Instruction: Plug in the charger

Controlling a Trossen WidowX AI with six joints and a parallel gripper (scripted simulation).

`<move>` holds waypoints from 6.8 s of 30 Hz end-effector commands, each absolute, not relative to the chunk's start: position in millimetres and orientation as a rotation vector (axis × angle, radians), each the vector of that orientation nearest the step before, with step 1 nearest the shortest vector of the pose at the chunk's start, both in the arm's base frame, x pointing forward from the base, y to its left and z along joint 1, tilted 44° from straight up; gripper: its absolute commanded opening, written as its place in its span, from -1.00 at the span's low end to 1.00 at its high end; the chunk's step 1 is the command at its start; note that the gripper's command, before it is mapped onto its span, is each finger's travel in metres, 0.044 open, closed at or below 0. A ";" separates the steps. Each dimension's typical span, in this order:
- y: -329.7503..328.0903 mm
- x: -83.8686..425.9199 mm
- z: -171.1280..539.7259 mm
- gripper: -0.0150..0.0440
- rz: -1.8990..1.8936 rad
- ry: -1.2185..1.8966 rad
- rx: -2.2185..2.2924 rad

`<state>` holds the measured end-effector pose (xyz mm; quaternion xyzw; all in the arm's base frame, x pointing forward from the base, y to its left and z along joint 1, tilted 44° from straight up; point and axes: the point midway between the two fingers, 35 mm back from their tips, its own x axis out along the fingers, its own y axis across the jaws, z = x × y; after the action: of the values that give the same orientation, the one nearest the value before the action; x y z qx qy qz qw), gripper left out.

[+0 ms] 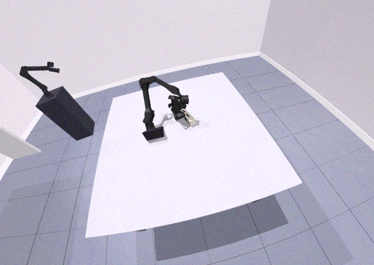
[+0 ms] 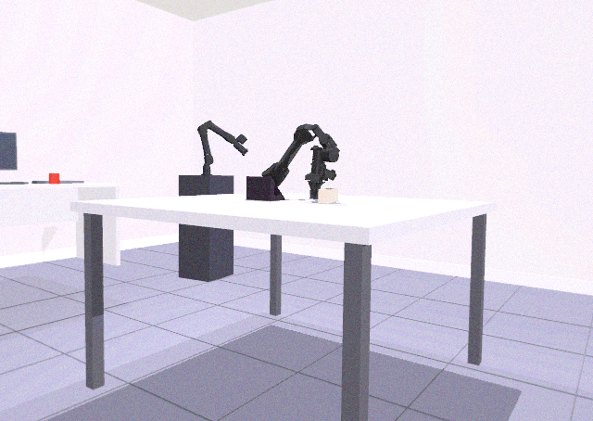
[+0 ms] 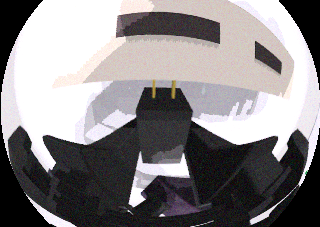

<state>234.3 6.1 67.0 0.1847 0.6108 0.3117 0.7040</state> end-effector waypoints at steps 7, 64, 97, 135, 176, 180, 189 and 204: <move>5.9 237.4 68.7 -0.49 0.693 1.352 0.414; 6.3 242.5 70.1 -0.49 0.693 1.352 0.414; 6.5 245.7 71.0 -0.49 0.693 1.351 0.414; 6.5 247.2 71.8 -0.49 0.693 1.351 0.414; 7.5 259.2 75.0 -0.49 0.693 1.351 0.413; 7.7 260.7 75.3 -0.49 0.693 1.351 0.413; 8.4 264.1 76.0 -0.49 0.693 1.351 0.413; 8.4 262.7 75.5 -0.49 0.693 1.351 0.413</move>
<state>252.9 7.8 71.6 0.1911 0.6229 0.3070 0.6937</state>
